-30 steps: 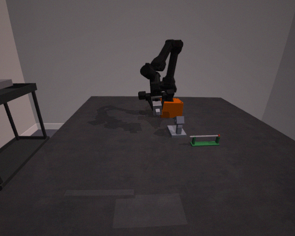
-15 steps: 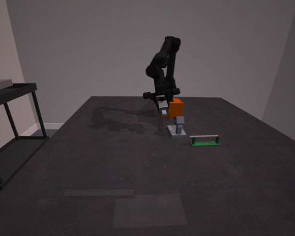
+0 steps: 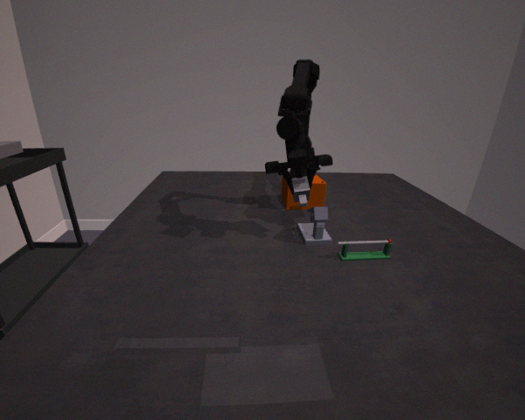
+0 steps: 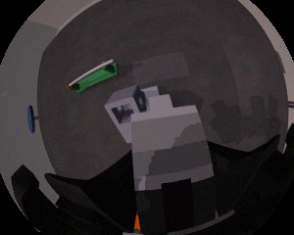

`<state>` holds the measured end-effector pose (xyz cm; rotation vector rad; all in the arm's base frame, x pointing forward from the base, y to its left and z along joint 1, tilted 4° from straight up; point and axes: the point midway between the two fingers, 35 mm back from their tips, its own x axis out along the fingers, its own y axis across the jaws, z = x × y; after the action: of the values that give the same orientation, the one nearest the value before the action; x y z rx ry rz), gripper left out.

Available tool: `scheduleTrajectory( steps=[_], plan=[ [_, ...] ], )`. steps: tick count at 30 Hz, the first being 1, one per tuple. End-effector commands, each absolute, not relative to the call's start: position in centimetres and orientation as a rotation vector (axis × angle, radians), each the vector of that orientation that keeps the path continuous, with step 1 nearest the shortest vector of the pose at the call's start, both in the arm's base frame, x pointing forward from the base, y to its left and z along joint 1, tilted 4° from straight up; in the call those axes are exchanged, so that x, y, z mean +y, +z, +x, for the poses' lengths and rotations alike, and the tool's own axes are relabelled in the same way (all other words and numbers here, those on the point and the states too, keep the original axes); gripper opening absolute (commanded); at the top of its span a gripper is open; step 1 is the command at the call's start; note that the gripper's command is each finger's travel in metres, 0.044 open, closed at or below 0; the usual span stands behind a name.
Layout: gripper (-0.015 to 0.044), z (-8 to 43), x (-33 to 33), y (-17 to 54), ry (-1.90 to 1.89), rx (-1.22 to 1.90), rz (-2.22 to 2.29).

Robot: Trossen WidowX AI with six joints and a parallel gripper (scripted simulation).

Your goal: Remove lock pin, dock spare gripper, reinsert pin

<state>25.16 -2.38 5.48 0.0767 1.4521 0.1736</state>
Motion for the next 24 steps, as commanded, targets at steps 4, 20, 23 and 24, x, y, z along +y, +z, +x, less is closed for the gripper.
scheduleTrajectory(
  steps=[4, 20, 23, 24],
  plan=[
    [0.0000, 25.5, -1.2, 6.5, 0.162, 1.531, 0.041],
    [0.0000, 24.8, 1.7, 8.4, 0.127, 1.761, -0.079],
    [0.0000, 24.6, 2.2, 8.8, 0.116, 1.800, -0.110],
    [0.0000, 24.5, 2.4, 8.9, 0.112, 1.813, -0.121]
  ],
)
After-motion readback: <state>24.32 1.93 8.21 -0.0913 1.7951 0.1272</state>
